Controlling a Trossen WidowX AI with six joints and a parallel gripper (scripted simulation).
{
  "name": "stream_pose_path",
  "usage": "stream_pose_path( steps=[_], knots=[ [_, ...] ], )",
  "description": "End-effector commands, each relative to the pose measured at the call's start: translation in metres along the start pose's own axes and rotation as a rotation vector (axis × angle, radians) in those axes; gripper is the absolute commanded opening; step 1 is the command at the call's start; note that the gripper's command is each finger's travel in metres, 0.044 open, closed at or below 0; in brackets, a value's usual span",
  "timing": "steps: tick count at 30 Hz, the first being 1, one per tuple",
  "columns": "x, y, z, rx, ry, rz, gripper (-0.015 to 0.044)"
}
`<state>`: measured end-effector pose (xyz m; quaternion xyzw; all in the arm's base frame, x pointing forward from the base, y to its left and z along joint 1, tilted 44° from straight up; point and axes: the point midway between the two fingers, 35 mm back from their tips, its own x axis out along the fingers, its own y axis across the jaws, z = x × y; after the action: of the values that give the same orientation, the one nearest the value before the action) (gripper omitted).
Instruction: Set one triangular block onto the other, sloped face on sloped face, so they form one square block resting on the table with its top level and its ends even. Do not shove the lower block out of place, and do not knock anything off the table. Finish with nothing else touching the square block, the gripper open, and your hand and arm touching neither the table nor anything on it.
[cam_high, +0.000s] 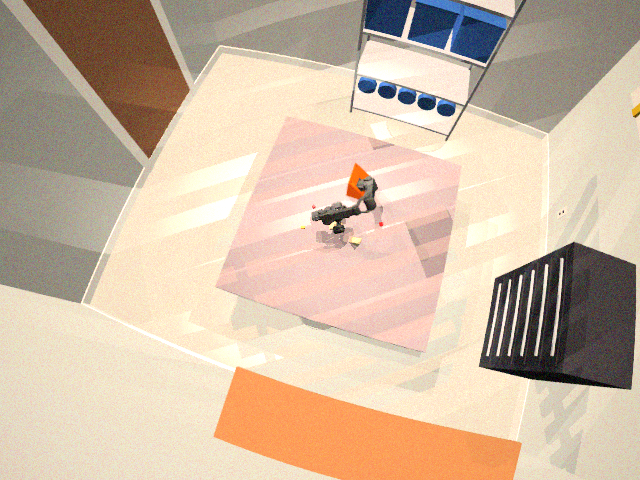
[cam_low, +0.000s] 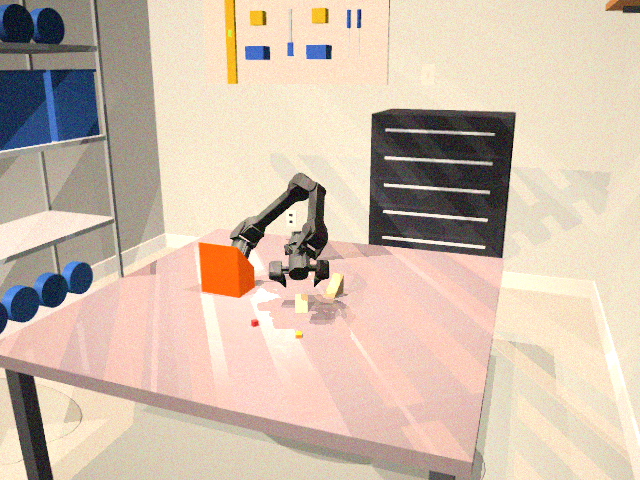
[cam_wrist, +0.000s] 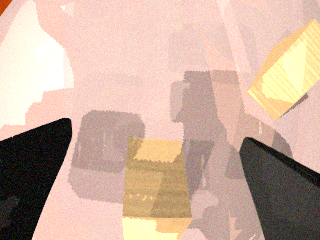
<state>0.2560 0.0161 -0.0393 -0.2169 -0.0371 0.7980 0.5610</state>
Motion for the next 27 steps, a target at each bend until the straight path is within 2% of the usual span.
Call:
stream_pose_path(
  steps=[1, 3, 5, 9, 12, 16, 20, 24, 27],
  knots=[
    [-0.042, -0.002, 0.023, -0.029, 0.078, -0.057, 0.044],
    [-0.069, 0.002, 0.042, -0.041, 0.132, -0.096, 0.044],
    [-0.078, 0.004, 0.049, -0.045, 0.152, -0.11, 0.044],
    [-0.077, 0.003, 0.045, -0.035, 0.16, -0.116, 0.044],
    [-0.056, 0.005, 0.051, -0.008, 0.247, 0.024, 0.044],
    [-0.029, 0.011, 0.055, 0.028, 0.447, 0.209, 0.044],
    [-0.011, 0.015, 0.056, 0.044, 0.693, 0.303, 0.044],
    [0.001, 0.013, 0.057, 0.033, 0.953, 0.287, 0.044],
    [0.007, 0.007, 0.06, 0.01, 1.133, 0.198, 0.044]
  ],
)
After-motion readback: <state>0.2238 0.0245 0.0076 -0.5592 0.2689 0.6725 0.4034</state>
